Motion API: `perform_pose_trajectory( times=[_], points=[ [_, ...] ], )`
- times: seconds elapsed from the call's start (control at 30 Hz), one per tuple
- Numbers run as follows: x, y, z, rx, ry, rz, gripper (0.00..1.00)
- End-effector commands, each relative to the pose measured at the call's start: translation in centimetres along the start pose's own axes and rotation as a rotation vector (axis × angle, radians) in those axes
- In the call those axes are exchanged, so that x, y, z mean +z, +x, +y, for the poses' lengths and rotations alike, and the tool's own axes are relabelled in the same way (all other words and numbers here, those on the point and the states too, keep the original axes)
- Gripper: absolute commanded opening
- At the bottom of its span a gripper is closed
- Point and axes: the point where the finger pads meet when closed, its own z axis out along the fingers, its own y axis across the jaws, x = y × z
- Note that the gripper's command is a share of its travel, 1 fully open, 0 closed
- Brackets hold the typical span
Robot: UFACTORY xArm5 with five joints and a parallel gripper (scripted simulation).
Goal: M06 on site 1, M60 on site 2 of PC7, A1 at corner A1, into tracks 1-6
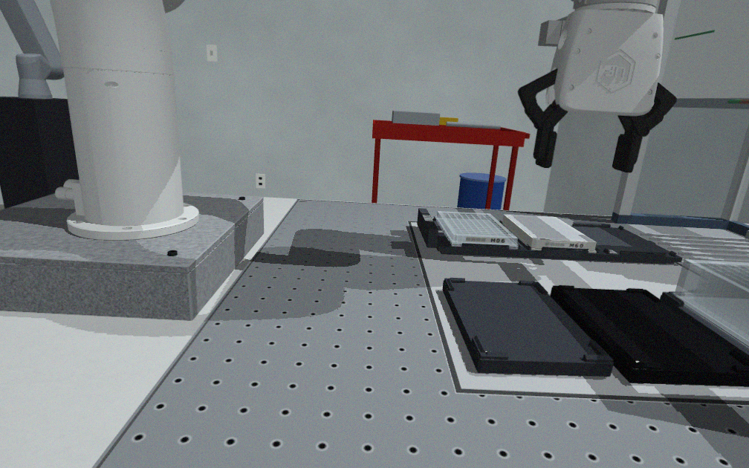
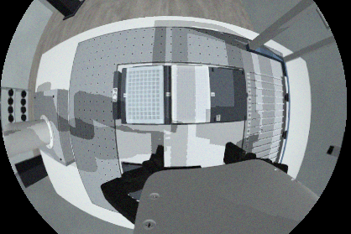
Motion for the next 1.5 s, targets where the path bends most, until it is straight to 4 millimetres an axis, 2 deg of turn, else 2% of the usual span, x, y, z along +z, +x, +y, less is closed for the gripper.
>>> perform_pose_trajectory(
  times=[0.0,0.5,1.47],
  points=[
    [-0.1,-0.4,0.7,-0.002,-0.001,0.0,1.0],
    [0.1,-0.4,0.7,-0.002,-0.001,0.0,1.0],
    [4.6,-0.4,0.7,-0.002,-0.001,0.0,1.0]
  ],
)
